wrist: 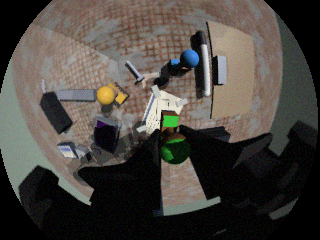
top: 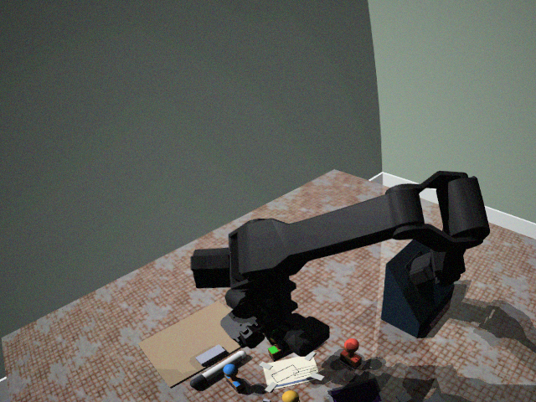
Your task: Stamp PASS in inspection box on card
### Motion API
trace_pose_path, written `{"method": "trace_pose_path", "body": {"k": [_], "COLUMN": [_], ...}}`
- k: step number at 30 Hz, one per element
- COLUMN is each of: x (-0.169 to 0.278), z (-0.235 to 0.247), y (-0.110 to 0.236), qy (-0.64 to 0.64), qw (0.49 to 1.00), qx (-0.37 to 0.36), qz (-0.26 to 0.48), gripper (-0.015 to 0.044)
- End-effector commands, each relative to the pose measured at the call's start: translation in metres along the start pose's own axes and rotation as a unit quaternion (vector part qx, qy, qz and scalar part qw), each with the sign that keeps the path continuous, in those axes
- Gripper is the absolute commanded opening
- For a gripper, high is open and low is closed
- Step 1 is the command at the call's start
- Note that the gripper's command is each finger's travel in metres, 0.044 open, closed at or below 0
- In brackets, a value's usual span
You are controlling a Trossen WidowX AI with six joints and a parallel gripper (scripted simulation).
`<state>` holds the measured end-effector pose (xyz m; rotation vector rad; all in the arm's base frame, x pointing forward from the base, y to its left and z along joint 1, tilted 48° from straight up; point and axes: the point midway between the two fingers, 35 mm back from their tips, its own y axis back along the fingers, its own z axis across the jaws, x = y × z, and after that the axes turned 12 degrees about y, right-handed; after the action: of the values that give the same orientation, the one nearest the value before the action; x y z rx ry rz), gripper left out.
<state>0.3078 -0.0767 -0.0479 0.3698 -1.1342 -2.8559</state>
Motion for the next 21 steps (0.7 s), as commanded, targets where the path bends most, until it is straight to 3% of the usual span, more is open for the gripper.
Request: {"method": "trace_pose_path", "body": {"k": [1, 21], "x": [-0.002, -0.049], "z": [0.003, 0.124], "y": [0.005, 0.01], "qy": [0.003, 0.002], "qw": [1.0, 1.0], "qx": [0.002, 0.01], "qz": [0.001, 0.001], "gripper": [0.0, 0.0]}}
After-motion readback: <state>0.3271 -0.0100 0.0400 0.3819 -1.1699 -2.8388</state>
